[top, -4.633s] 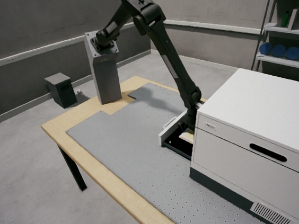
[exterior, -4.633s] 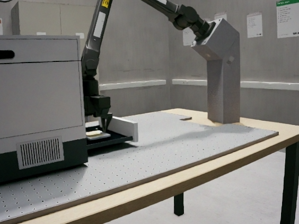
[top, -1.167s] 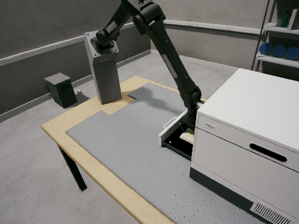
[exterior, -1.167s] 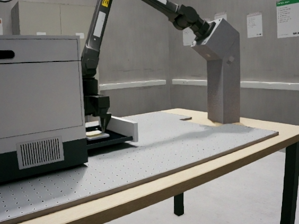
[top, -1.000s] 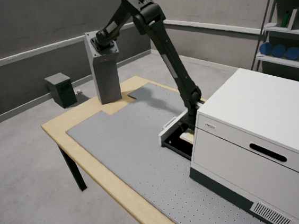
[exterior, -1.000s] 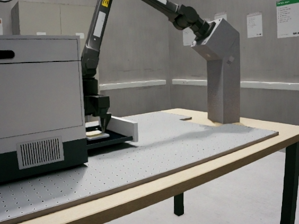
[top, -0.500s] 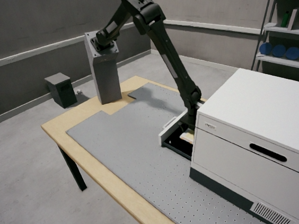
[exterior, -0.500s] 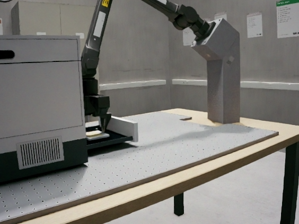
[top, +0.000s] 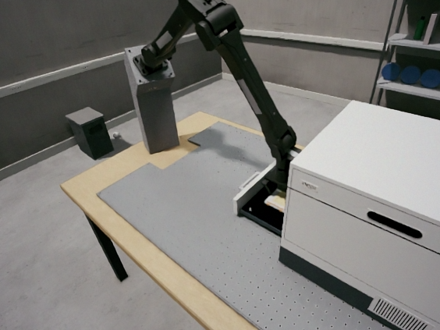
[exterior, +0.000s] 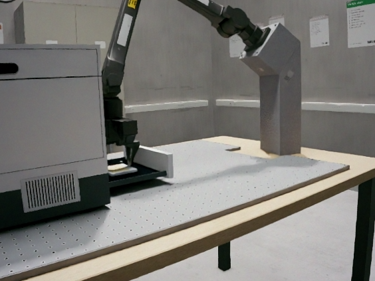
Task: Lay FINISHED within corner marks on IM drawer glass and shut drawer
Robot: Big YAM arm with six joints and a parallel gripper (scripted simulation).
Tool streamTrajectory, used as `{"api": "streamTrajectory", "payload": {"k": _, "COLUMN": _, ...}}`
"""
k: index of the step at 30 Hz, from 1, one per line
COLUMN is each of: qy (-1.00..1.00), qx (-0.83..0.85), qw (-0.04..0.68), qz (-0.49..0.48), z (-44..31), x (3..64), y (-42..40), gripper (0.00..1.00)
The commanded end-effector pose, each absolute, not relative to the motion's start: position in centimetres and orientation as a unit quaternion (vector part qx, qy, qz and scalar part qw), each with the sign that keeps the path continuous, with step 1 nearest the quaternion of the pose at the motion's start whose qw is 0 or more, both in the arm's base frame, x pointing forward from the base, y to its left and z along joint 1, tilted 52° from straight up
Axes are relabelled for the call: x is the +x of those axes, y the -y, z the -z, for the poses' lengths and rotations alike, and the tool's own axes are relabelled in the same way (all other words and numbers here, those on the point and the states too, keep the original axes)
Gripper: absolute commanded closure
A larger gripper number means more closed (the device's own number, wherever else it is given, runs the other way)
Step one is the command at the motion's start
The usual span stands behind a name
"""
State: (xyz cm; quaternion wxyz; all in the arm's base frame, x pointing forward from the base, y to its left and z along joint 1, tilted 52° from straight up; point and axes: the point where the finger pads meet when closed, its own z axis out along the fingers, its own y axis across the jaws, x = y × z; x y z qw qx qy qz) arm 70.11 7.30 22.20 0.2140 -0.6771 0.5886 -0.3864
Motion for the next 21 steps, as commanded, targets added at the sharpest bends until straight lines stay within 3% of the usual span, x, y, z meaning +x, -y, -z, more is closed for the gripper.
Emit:
{"api": "streamTrajectory", "payload": {"k": 1, "qy": -0.580, "qx": -0.672, "qw": 0.233, "qz": 0.398, "z": -25.7, "x": 69.9, "y": -8.4, "gripper": 0.08}}
{"api": "streamTrajectory", "payload": {"k": 21, "qy": -0.584, "qx": -0.674, "qw": 0.227, "qz": 0.391, "z": -25.8, "x": 67.5, "y": -8.9, "gripper": 0.08}}
